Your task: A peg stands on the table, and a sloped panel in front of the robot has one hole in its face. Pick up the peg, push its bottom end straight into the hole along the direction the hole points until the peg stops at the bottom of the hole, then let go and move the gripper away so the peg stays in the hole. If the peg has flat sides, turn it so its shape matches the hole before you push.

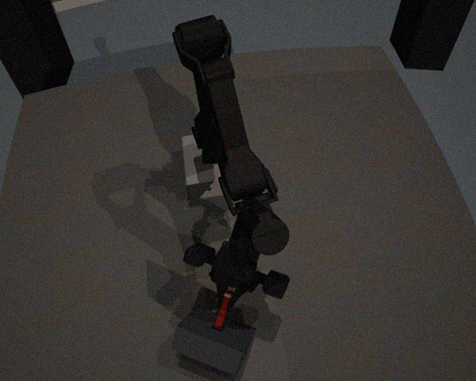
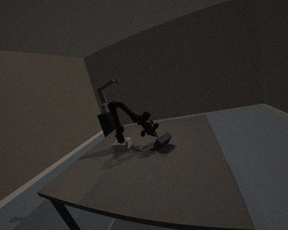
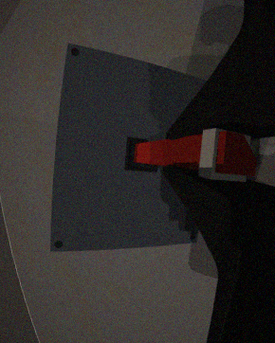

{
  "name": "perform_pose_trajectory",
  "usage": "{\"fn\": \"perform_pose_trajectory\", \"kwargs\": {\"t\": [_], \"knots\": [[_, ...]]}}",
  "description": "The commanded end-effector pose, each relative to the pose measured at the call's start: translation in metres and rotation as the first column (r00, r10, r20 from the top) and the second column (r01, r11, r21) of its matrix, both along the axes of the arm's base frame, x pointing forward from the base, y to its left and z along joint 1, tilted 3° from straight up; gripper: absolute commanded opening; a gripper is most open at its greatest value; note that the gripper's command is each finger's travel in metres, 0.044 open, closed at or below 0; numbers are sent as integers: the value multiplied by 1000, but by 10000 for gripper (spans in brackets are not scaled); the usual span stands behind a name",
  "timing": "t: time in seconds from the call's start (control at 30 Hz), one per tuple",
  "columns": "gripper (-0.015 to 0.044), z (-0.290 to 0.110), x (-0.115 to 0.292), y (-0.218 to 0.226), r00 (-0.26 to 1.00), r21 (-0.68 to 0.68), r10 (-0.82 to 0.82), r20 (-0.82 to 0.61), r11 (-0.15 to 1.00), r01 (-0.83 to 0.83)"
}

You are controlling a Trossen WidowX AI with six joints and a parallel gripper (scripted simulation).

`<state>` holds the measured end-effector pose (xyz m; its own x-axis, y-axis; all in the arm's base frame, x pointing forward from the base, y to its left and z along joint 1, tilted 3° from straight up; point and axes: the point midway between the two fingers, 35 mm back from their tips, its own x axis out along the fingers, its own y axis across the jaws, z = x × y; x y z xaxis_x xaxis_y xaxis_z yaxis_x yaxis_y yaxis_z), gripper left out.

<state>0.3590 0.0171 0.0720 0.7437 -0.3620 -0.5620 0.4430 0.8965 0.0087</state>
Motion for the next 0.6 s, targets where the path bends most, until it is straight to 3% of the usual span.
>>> {"fn": "perform_pose_trajectory", "kwargs": {"t": [0.0,0.57], "knots": [[0,0,3,0,1000,-2,5,3,1000,-5],[0,-5,9,-3,1000,-2,5,4,1000,-5]]}}
